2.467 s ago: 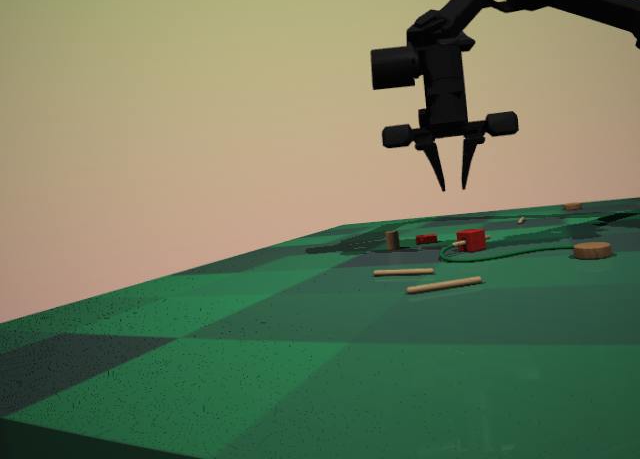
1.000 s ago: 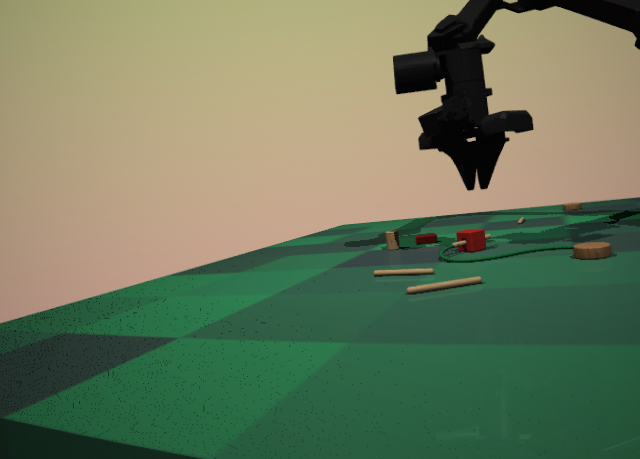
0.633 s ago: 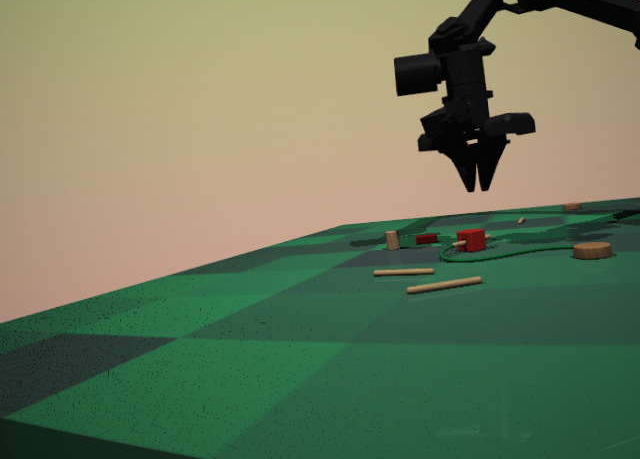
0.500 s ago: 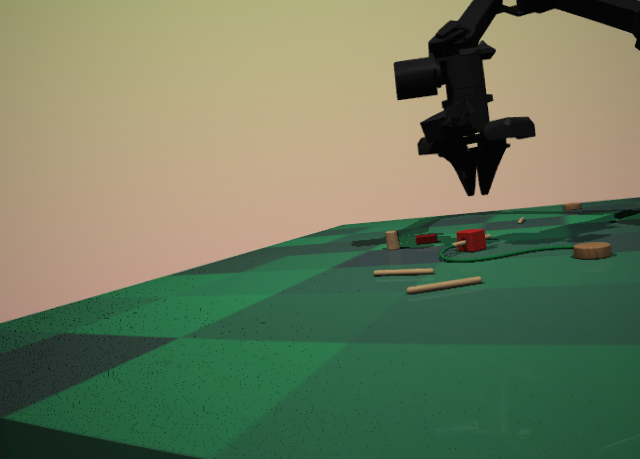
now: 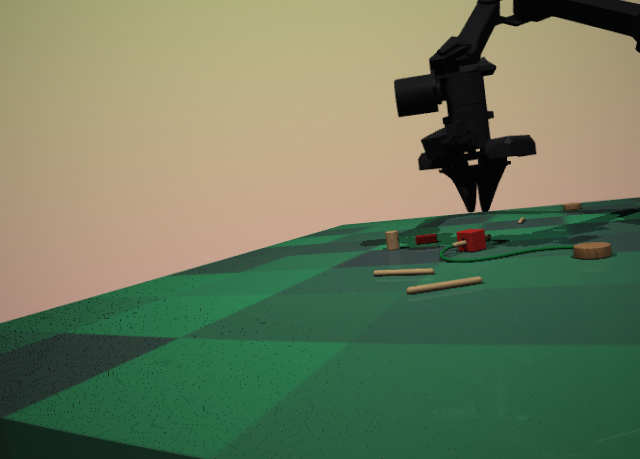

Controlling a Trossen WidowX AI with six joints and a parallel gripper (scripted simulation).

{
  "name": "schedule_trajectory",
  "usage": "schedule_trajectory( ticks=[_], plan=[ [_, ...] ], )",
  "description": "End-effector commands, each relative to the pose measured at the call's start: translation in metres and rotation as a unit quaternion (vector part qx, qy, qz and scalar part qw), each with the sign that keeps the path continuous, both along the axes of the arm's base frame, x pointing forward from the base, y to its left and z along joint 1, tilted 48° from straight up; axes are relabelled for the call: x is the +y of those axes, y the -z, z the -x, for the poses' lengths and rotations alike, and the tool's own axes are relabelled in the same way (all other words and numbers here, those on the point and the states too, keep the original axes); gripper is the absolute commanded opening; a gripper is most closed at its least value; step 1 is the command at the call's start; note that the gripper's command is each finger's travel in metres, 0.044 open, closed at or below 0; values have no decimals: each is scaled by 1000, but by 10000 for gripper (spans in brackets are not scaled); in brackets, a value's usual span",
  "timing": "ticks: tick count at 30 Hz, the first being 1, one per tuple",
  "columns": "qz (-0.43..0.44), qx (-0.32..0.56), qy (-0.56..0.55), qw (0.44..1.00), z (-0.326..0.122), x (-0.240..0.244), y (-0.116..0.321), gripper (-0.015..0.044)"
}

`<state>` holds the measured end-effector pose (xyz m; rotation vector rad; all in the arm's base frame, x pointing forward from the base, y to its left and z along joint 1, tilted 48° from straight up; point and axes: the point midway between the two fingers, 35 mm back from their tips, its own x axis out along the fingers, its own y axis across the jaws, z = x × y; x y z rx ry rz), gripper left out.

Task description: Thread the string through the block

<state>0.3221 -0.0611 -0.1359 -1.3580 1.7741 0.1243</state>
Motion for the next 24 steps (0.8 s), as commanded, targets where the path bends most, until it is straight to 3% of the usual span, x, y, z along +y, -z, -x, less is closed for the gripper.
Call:
schedule_trajectory(
  ticks=[1, 24],
  plan=[
    [3, 4, -2, 1000, 2, -6, 5, 120],
    [6, 4, -2, 1000, 6, -35, 29, 120]
  ],
)
